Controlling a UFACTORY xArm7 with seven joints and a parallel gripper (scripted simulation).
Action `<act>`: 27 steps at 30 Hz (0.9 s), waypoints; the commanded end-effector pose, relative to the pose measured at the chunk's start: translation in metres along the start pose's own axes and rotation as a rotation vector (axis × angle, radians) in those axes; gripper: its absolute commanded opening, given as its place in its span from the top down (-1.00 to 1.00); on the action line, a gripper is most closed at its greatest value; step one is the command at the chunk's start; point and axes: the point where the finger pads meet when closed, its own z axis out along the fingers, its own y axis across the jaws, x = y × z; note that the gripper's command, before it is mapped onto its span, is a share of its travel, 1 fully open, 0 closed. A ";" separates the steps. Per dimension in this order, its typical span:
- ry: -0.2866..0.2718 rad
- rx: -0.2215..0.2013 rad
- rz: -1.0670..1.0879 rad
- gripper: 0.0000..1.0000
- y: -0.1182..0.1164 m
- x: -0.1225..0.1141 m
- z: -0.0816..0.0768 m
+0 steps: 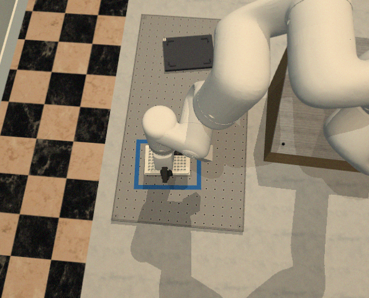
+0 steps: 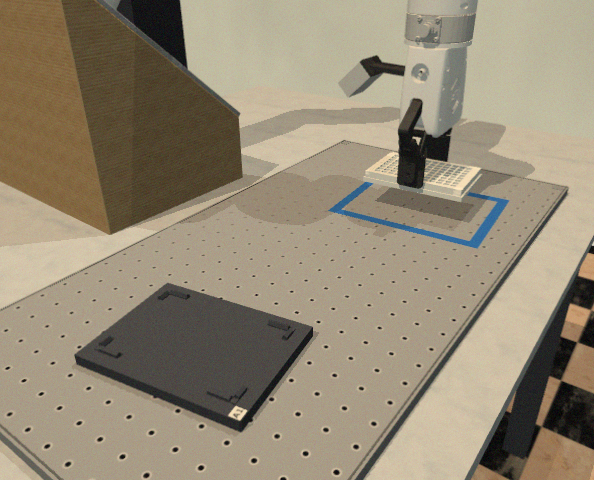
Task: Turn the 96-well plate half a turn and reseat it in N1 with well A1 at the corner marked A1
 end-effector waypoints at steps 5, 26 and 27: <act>-0.004 0.001 0.000 1.00 -0.001 -0.002 0.011; -0.004 0.001 0.000 1.00 -0.001 -0.002 0.024; -0.004 0.001 0.000 1.00 -0.001 -0.002 0.024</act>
